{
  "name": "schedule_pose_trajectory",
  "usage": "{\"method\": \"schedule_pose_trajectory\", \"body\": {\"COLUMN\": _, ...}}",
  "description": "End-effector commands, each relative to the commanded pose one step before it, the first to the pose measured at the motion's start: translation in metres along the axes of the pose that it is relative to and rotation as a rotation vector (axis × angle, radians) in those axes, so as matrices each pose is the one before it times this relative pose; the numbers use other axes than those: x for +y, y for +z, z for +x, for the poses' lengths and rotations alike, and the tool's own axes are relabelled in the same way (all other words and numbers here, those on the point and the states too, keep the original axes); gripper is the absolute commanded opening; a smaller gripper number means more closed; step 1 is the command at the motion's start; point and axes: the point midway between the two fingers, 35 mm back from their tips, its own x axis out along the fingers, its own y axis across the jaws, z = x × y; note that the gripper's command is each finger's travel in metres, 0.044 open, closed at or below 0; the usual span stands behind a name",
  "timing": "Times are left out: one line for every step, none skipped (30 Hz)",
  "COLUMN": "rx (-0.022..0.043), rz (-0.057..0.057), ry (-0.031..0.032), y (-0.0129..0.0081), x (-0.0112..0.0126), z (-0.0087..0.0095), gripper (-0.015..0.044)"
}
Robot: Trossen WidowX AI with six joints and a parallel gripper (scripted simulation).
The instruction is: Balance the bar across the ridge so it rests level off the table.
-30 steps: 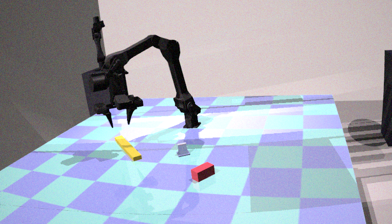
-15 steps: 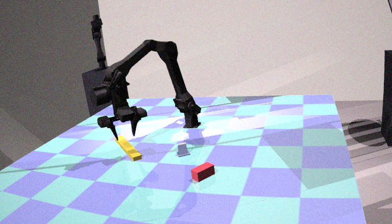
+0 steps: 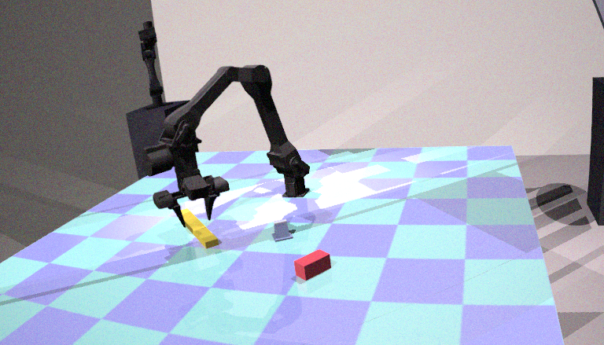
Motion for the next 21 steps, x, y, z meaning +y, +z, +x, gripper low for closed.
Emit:
{"method": "schedule_pose_trajectory", "body": {"rx": -0.00277, "rz": 0.0033, "ry": 0.00603, "y": 0.00043, "x": 0.00138, "z": 0.00866, "gripper": 0.0315}}
{"method": "schedule_pose_trajectory", "body": {"rx": 0.0, "rz": 0.0, "ry": 0.00001, "y": 0.0, "x": 0.00001, "z": 0.00165, "gripper": 0.0315}}
{"method": "schedule_pose_trajectory", "body": {"rx": 0.0, "rz": 0.0, "ry": 0.00001, "y": 0.0, "x": 0.00002, "z": 0.00164, "gripper": 0.0315}}
{"method": "schedule_pose_trajectory", "body": {"rx": 0.0, "rz": 0.0, "ry": 0.00001, "y": -0.00001, "x": 0.00003, "z": 0.00164, "gripper": 0.0315}}
{"method": "schedule_pose_trajectory", "body": {"rx": 0.0, "rz": 0.0, "ry": 0.00001, "y": -0.00001, "x": 0.00004, "z": 0.00164, "gripper": 0.0315}}
{"method": "schedule_pose_trajectory", "body": {"rx": 0.0, "rz": 0.0, "ry": 0.00001, "y": -0.00001, "x": 0.00005, "z": 0.00164, "gripper": 0.0315}}
{"method": "schedule_pose_trajectory", "body": {"rx": 0.0, "rz": 0.0, "ry": 0.00001, "y": -0.00001, "x": 0.00006, "z": 0.00164, "gripper": 0.0315}}
{"method": "schedule_pose_trajectory", "body": {"rx": 0.0, "rz": 0.0, "ry": 0.00001, "y": -0.00001, "x": 0.00006, "z": 0.00133, "gripper": 0.0315}}
{"method": "schedule_pose_trajectory", "body": {"rx": 0.0, "rz": 0.0, "ry": 0.00001, "y": -0.00001, "x": 0.00004, "z": 0.0008, "gripper": 0.0315}}
{"method": "schedule_pose_trajectory", "body": {"rx": 0.0, "rz": 0.0, "ry": 0.0, "y": 0.0, "x": 0.00001, "z": 0.00027, "gripper": 0.0315}}
{"method": "schedule_pose_trajectory", "body": {"rx": 0.0, "rz": 0.0, "ry": 0.0, "y": 0.0, "x": 0.0, "z": 0.0, "gripper": 0.0315}}
{"method": "schedule_pose_trajectory", "body": {"rx": 0.0, "rz": 0.0, "ry": 0.0, "y": 0.0, "x": 0.0, "z": 0.0, "gripper": 0.0315}}
{"method": "schedule_pose_trajectory", "body": {"rx": 0.0, "rz": 0.0, "ry": 0.0, "y": 0.0, "x": 0.0, "z": 0.0, "gripper": 0.0315}}
{"method": "schedule_pose_trajectory", "body": {"rx": 0.0, "rz": 0.0, "ry": 0.0, "y": 0.0, "x": 0.0, "z": 0.0, "gripper": 0.0315}}
{"method": "schedule_pose_trajectory", "body": {"rx": 0.0, "rz": 0.0, "ry": 0.0, "y": 0.0, "x": 0.0, "z": 0.0, "gripper": 0.0315}}
{"method": "schedule_pose_trajectory", "body": {"rx": 0.0, "rz": 0.0, "ry": 0.0, "y": 0.0, "x": 0.0, "z": 0.0, "gripper": 0.0315}}
{"method": "schedule_pose_trajectory", "body": {"rx": 0.0, "rz": 0.0, "ry": 0.0, "y": 0.0, "x": 0.0, "z": 0.0, "gripper": 0.0315}}
{"method": "schedule_pose_trajectory", "body": {"rx": 0.0, "rz": 0.0, "ry": 0.0, "y": 0.0, "x": 0.0, "z": 0.0, "gripper": 0.0315}}
{"method": "schedule_pose_trajectory", "body": {"rx": 0.0, "rz": 0.0, "ry": 0.0, "y": 0.0, "x": 0.0, "z": 0.0, "gripper": 0.0315}}
{"method": "schedule_pose_trajectory", "body": {"rx": 0.0, "rz": 0.0, "ry": 0.0, "y": 0.0, "x": 0.0, "z": 0.0, "gripper": 0.0315}}
{"method": "schedule_pose_trajectory", "body": {"rx": 0.0, "rz": 0.0, "ry": 0.0, "y": 0.0, "x": 0.0, "z": 0.0, "gripper": 0.0315}}
